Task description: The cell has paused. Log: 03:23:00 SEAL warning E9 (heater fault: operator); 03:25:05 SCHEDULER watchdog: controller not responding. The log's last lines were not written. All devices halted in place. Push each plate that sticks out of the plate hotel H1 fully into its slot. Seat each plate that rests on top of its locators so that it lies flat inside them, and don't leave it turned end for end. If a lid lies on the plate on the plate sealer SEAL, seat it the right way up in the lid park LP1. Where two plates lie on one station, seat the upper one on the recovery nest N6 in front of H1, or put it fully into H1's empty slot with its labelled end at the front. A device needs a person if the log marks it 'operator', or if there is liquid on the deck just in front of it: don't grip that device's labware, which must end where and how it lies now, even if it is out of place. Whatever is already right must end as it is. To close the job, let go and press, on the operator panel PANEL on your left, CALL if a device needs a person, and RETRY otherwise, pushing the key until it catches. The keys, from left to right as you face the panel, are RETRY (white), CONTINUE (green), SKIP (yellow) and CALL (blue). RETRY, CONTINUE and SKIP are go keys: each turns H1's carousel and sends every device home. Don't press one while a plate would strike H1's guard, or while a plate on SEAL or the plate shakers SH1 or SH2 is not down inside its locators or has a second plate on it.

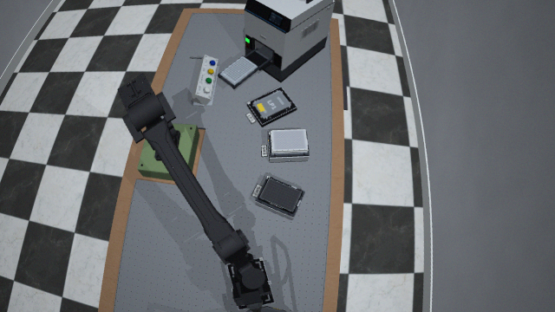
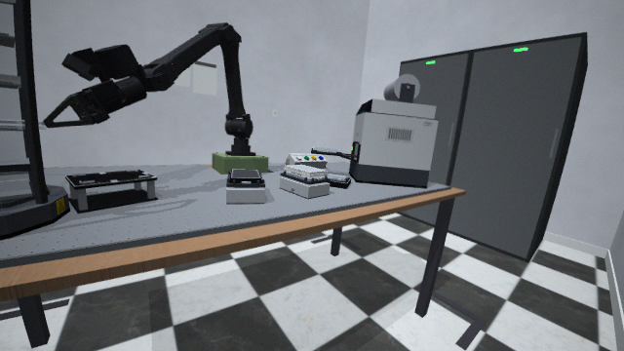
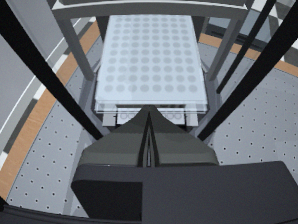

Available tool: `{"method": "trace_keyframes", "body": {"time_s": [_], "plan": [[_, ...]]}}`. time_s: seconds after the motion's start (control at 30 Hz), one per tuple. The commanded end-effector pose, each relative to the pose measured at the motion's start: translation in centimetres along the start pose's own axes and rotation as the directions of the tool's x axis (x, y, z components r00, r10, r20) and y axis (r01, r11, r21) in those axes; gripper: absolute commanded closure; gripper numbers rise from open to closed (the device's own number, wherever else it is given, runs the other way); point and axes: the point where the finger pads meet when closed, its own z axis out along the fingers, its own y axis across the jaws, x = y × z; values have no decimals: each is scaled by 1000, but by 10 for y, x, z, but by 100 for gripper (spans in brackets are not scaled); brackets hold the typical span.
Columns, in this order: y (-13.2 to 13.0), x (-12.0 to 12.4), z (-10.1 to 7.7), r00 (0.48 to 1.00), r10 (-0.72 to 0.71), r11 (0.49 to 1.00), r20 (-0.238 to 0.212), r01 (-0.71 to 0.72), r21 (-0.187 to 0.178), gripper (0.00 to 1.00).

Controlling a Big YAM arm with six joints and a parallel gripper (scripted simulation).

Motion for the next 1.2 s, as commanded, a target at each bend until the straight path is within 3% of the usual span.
{"method": "trace_keyframes", "body": {"time_s": [0.0,1.17], "plan": [[-2,-25,11,1000,4,1000,22,-4,5,100],[-2,-32,25,1000,4,1000,23,-5,4,100]]}}
